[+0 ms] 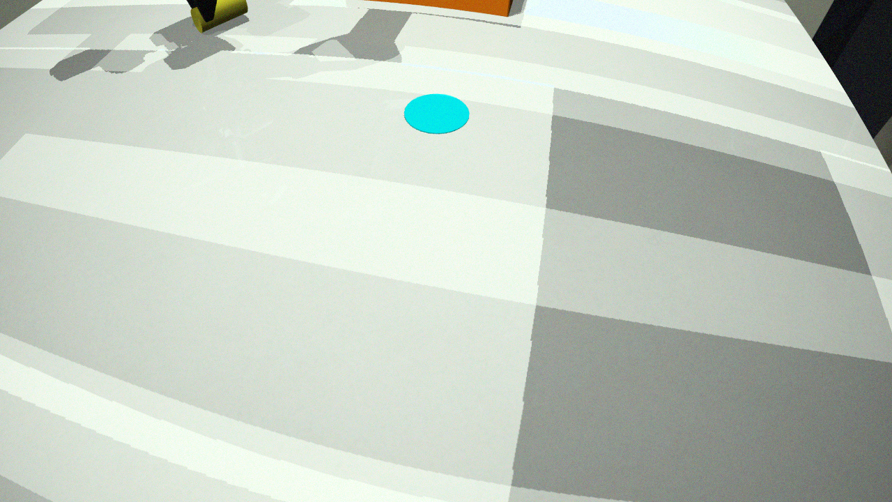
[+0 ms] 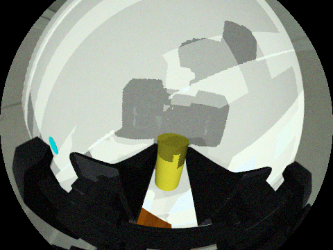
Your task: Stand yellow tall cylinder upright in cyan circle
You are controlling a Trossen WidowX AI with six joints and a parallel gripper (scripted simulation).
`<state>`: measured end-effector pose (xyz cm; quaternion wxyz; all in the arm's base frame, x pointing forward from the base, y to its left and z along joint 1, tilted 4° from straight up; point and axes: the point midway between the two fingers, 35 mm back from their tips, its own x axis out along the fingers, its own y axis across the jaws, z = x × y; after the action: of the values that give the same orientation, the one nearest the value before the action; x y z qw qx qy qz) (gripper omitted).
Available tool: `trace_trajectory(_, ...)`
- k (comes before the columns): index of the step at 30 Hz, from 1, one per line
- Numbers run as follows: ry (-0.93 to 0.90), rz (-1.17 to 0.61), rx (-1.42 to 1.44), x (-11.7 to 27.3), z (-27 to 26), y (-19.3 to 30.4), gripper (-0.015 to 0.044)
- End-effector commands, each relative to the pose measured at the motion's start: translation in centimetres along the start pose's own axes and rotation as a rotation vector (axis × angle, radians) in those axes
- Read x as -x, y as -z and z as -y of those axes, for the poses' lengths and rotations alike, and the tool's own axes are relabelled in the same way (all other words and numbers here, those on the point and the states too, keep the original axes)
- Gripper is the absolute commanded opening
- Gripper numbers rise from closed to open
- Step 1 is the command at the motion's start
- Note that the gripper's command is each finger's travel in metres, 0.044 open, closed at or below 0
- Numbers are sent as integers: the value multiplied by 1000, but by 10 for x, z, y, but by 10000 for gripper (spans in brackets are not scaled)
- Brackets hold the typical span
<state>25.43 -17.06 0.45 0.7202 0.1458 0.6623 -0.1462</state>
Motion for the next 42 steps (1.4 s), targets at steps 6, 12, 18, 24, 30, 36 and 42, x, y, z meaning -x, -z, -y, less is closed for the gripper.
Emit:
trace_trajectory(6,4,8,-1,26,1,-5,105)
trace_trajectory(12,4,8,-1,44,1,-6,105)
trace_trajectory(18,4,8,-1,63,1,-6,105)
trace_trajectory(24,4,8,-1,82,1,-4,105)
trace_trajectory(30,4,8,-1,101,0,-1,105)
trace_trajectory(36,4,7,20,106,-4,-2,105)
trace_trajectory(42,3,6,107,106,-20,-7,105)
